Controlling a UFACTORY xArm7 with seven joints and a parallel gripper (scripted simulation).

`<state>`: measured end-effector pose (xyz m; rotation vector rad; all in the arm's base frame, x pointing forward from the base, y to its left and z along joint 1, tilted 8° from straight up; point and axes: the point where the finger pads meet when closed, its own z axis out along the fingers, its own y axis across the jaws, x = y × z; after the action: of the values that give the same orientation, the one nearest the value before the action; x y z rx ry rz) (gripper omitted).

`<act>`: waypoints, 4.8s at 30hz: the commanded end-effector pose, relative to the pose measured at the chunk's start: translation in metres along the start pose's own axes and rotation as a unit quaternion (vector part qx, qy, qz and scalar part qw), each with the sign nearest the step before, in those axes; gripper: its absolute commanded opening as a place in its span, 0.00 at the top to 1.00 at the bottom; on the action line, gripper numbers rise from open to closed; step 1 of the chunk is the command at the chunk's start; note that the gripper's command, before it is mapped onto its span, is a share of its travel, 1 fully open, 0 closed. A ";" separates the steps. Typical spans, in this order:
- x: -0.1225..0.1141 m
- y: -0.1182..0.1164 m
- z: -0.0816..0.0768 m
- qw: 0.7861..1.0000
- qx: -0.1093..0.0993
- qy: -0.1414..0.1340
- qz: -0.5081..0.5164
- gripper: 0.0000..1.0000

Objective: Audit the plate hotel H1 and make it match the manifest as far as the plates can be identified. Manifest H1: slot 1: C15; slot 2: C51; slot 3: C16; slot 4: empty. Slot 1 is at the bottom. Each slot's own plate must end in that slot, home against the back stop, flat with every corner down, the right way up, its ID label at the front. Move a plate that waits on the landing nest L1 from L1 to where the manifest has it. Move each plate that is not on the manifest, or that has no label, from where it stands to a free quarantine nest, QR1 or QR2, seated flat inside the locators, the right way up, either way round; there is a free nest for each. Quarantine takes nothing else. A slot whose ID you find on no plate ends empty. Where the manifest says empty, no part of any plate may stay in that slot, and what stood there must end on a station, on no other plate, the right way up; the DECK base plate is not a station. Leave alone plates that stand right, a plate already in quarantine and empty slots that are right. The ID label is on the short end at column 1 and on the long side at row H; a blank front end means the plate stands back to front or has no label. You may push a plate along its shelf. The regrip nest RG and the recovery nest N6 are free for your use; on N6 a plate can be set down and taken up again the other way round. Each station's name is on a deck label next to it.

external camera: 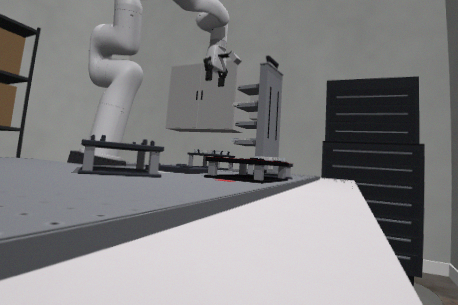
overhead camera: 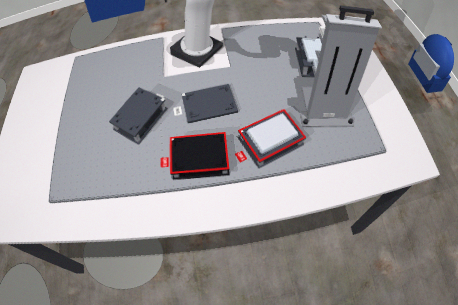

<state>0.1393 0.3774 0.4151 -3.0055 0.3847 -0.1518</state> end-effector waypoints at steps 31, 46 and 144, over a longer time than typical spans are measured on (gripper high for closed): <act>0.000 -0.001 0.048 1.000 0.002 0.000 0.000 0.00; 0.000 -0.001 0.070 1.000 0.002 0.000 0.000 0.00; 0.000 -0.002 0.214 1.000 0.002 0.000 0.000 0.00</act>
<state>0.1631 0.3971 0.2058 -3.0059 0.3848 -0.1520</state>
